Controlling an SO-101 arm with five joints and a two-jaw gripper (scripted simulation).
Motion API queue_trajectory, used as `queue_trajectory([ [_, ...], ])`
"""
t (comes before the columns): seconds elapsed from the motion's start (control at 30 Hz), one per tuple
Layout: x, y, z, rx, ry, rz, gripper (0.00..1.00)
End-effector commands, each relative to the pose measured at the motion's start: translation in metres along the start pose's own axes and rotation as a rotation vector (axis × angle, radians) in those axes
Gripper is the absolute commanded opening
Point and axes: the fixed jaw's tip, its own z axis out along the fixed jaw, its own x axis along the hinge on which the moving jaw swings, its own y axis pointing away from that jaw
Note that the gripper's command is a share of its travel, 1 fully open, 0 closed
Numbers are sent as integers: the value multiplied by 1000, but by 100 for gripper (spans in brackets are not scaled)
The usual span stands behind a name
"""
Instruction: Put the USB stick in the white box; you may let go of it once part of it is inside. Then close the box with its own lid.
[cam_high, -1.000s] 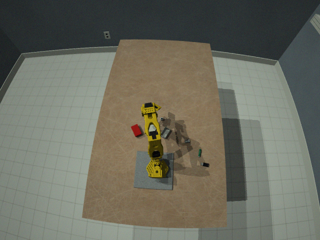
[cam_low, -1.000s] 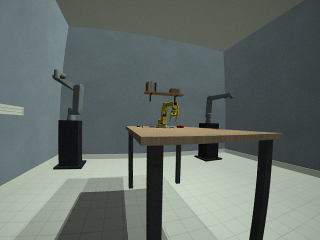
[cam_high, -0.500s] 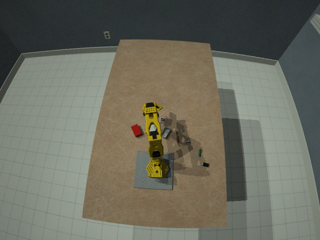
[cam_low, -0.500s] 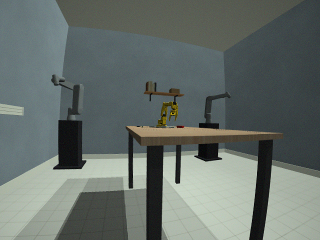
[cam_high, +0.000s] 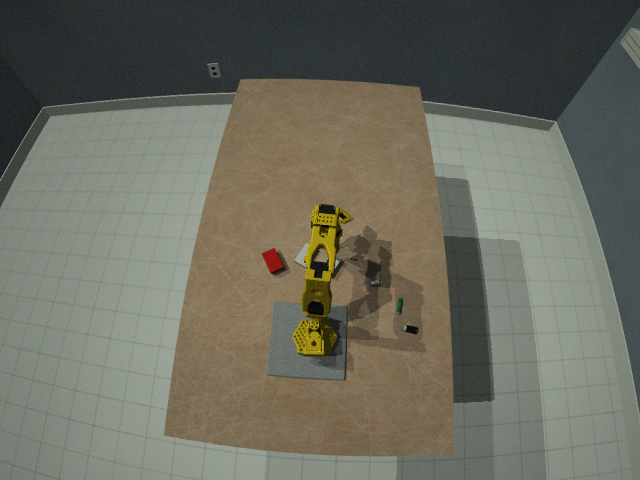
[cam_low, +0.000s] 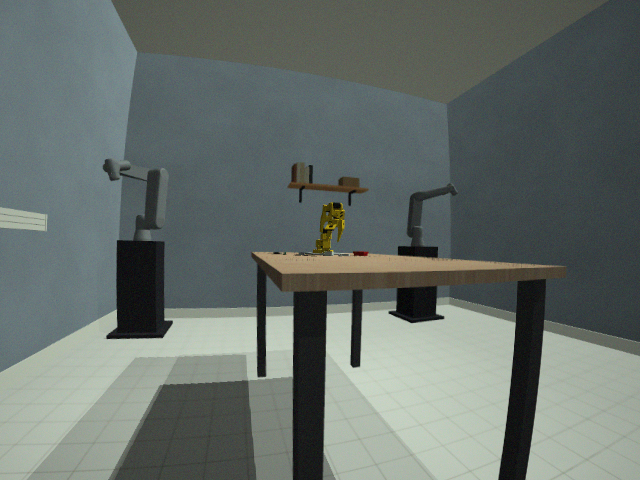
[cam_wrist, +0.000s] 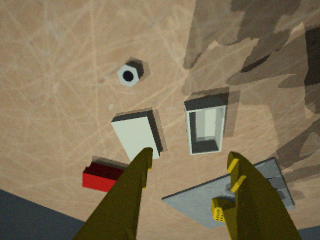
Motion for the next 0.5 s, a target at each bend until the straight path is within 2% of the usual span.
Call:
queue_trajectory([
  [0.0, -21, -22, 1, 4, 4, 87, 27],
  [0.1, -35, -45, 1, 5, 3, 171, 26],
  [0.17, -35, -45, 1, 5, 3, 171, 26],
  [0.33, -54, -90, 1, 6, 1, 322, 25],
  [0.47, -62, -131, 1, 8, -1, 448, 24],
])
